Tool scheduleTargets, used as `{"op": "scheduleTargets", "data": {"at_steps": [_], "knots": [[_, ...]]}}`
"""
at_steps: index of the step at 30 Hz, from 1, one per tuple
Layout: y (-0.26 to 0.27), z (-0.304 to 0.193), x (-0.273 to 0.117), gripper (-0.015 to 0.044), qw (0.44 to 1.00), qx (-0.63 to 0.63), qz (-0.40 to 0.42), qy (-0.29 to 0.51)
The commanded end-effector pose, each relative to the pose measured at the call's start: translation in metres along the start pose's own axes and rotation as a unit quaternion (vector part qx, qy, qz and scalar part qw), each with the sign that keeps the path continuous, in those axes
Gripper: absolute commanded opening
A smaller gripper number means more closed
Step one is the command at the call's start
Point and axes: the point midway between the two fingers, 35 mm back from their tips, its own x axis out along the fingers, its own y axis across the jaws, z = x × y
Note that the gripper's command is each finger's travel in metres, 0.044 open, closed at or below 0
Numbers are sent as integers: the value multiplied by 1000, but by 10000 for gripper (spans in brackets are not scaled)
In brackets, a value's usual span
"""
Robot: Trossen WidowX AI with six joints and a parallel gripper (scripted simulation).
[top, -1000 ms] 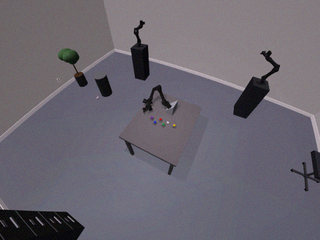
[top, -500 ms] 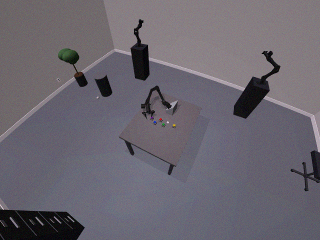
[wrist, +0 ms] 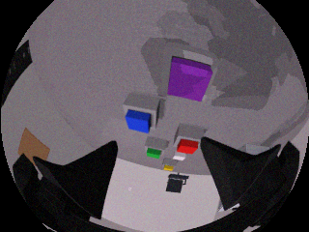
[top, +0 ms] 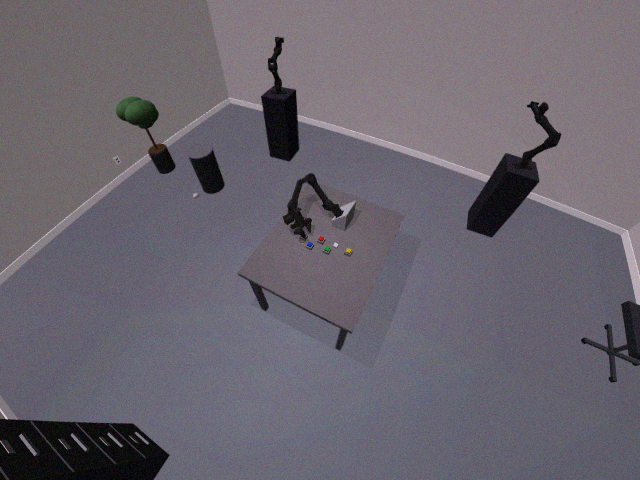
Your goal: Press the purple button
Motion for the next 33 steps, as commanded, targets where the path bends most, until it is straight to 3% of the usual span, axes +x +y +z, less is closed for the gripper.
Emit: {"op": "scheduleTargets", "data": {"at_steps": [1,22,28,33], "knots": [[7,-13,-58,400,725,-618,-282,-115],[8,-13,-60,400,710,-631,-290,-118],[-7,19,-13,242,710,-631,-290,-119],[-8,20,-11,111,710,-631,-291,-119]]}}
